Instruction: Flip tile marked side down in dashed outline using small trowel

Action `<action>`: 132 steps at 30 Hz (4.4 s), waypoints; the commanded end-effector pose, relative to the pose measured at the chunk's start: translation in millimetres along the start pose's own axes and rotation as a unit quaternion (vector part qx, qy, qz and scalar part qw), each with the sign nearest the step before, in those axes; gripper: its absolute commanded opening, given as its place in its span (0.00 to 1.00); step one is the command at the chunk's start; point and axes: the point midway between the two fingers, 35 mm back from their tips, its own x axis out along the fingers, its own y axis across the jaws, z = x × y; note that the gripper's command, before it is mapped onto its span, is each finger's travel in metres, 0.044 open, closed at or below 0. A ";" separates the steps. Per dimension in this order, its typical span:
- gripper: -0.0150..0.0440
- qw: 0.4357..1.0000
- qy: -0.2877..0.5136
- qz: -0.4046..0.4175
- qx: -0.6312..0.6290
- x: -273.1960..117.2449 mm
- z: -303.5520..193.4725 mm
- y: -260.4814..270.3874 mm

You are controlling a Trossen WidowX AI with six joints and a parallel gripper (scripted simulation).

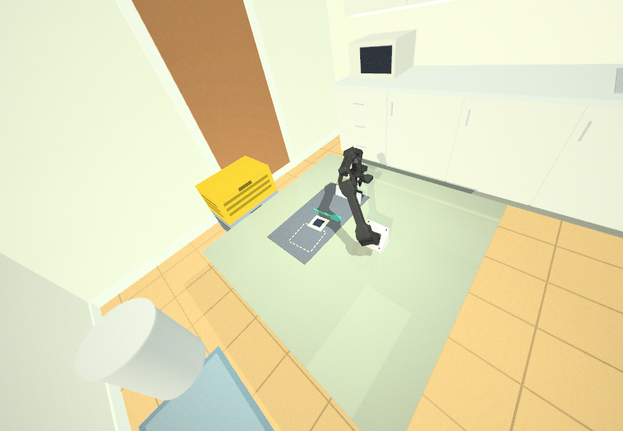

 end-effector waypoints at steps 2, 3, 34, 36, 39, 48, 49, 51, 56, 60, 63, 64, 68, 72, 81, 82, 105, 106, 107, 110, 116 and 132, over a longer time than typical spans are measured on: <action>0.42 1.000 0.000 0.000 0.000 0.3 0.0 -0.1; 0.42 1.000 0.000 0.000 0.000 1.0 -0.1 -0.1; 0.42 1.000 0.008 0.000 -0.001 40.2 -12.0 -5.1; 0.42 1.000 0.008 0.000 -0.001 42.9 -14.0 -5.2; 0.42 1.000 0.008 0.000 -0.001 46.0 -16.3 -5.3; 0.42 1.000 0.008 0.000 -0.001 46.2 -16.5 -5.3; 0.42 1.000 0.008 0.000 -0.001 46.2 -16.5 -5.3; 0.42 1.000 0.008 0.000 -0.001 46.2 -16.5 -5.3; 0.42 1.000 0.008 0.000 -0.001 46.2 -16.5 -5.3; 0.42 1.000 0.008 0.000 -0.001 46.2 -16.5 -5.3; 0.42 1.000 0.008 0.000 -0.001 46.2 -16.5 -5.3; 0.42 1.000 0.008 0.000 -0.001 46.2 -16.5 -5.3; 0.42 1.000 0.008 0.000 -0.001 46.2 -16.5 -5.3; 0.42 1.000 0.008 0.000 -0.001 46.2 -16.5 -5.3; 0.42 1.000 0.008 0.000 -0.001 46.2 -16.5 -5.3; 0.42 1.000 0.008 0.000 -0.001 46.2 -16.5 -5.3; 0.42 1.000 0.008 0.000 -0.001 46.2 -16.5 -5.3; 0.42 1.000 0.008 0.000 -0.001 46.2 -16.5 -5.3; 0.42 1.000 0.008 0.000 -0.001 46.2 -16.5 -5.3; 0.42 1.000 0.008 0.000 -0.001 46.2 -16.5 -5.3; 0.42 1.000 0.008 0.000 -0.001 46.2 -16.5 -5.3; 0.42 1.000 0.007 0.001 -0.002 43.6 -22.5 -5.9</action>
